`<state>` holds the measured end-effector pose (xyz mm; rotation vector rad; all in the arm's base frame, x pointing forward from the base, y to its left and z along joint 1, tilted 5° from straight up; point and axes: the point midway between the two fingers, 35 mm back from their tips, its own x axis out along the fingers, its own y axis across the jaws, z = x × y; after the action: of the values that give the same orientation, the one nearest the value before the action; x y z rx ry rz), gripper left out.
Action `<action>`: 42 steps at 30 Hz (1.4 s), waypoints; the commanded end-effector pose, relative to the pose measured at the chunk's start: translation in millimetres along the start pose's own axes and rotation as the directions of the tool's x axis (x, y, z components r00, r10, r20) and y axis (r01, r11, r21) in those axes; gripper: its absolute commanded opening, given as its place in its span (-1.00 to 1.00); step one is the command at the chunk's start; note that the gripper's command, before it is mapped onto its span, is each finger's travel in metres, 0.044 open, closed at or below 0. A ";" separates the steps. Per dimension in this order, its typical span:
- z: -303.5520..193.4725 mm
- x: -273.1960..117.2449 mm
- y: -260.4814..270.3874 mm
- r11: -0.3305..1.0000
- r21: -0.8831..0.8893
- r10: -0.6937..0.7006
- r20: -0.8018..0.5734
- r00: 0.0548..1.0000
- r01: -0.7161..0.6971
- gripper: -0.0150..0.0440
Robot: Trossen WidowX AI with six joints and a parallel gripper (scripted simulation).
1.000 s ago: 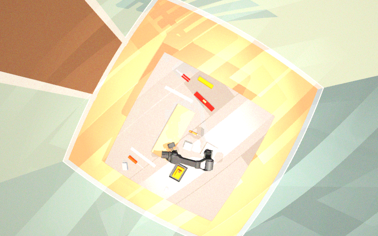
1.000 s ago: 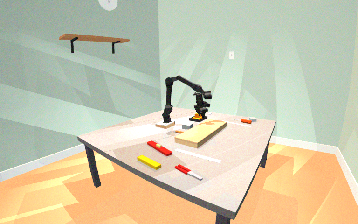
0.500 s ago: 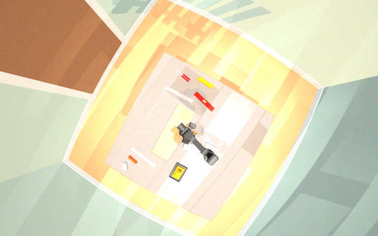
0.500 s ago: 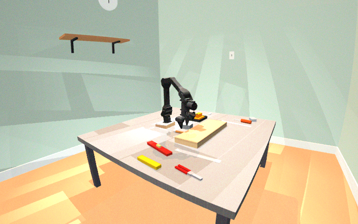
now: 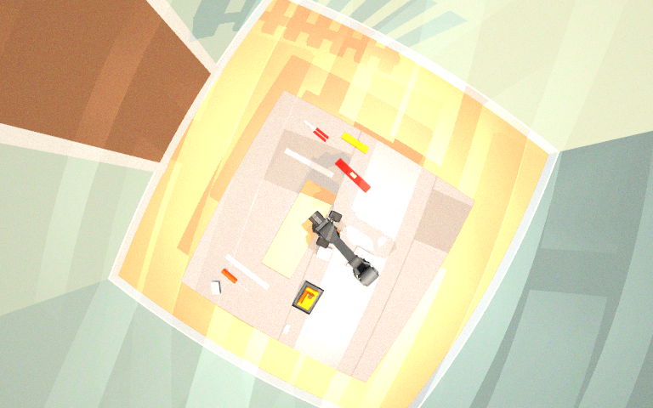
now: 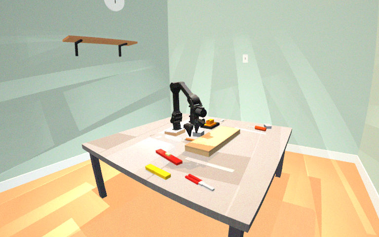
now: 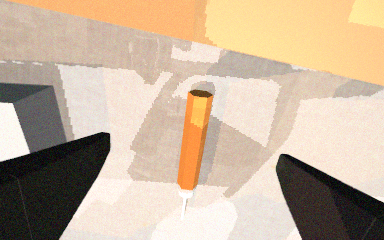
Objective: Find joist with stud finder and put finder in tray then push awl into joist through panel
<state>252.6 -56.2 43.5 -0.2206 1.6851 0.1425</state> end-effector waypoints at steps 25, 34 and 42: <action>2.6 44.0 -1.0 1.000 -0.002 -0.004 0.000 1.000 0.004 1.00; 2.5 47.9 -0.9 1.000 -0.002 -0.004 0.000 1.000 0.004 0.64; 2.5 47.9 -0.9 1.000 -0.002 -0.004 0.000 1.000 0.004 -0.07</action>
<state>249.5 -58.8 -3.8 -0.2205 1.6851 0.1418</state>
